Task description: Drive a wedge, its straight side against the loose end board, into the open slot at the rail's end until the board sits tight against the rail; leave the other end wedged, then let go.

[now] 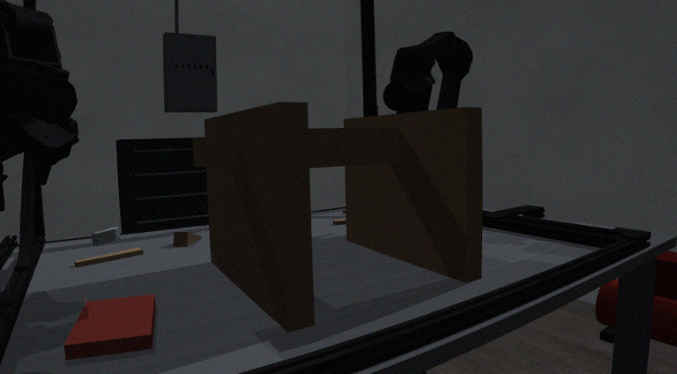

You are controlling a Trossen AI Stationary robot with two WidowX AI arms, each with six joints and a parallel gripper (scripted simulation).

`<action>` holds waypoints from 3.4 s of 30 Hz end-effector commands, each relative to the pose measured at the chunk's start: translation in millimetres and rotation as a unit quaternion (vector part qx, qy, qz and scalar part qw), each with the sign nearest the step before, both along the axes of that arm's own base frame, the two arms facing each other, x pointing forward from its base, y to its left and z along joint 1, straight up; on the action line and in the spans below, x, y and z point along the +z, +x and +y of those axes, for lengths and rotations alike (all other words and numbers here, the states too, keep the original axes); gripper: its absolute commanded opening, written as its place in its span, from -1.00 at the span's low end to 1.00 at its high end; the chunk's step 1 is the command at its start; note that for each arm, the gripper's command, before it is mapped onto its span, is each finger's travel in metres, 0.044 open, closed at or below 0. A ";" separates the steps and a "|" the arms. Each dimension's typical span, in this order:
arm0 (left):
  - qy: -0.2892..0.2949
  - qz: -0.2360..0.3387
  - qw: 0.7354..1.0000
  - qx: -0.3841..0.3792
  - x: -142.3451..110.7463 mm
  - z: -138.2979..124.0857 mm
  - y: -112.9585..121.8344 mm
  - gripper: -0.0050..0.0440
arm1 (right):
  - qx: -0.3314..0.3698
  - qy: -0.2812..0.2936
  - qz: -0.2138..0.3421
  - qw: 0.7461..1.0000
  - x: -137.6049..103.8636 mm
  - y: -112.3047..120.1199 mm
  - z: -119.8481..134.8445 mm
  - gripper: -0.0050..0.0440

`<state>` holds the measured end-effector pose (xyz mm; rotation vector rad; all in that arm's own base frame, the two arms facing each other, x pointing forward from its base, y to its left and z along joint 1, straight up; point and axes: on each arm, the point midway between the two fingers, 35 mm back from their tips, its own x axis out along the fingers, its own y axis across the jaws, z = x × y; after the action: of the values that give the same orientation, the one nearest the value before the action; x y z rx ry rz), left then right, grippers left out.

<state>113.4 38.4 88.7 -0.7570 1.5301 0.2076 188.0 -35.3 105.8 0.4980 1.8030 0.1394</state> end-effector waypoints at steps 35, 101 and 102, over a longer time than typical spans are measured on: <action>0.120 -0.198 0.928 -0.291 10.0 -40.9 108.2 1.00 | 0.222 -0.087 -0.131 0.962 -35.8 58.4 29.6 1.00; 0.336 -0.690 0.635 -0.083 234.2 -38.4 202.4 1.00 | 0.259 -0.171 -0.158 0.937 -84.0 66.4 109.4 1.00; 0.336 -0.690 0.635 -0.083 234.2 -38.4 202.4 1.00 | 0.259 -0.171 -0.158 0.937 -84.0 66.4 109.4 1.00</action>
<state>315.8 -0.4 323.5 0.0036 -0.0503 -0.0019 254.0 74.6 22.2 -0.2441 1.5583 0.2503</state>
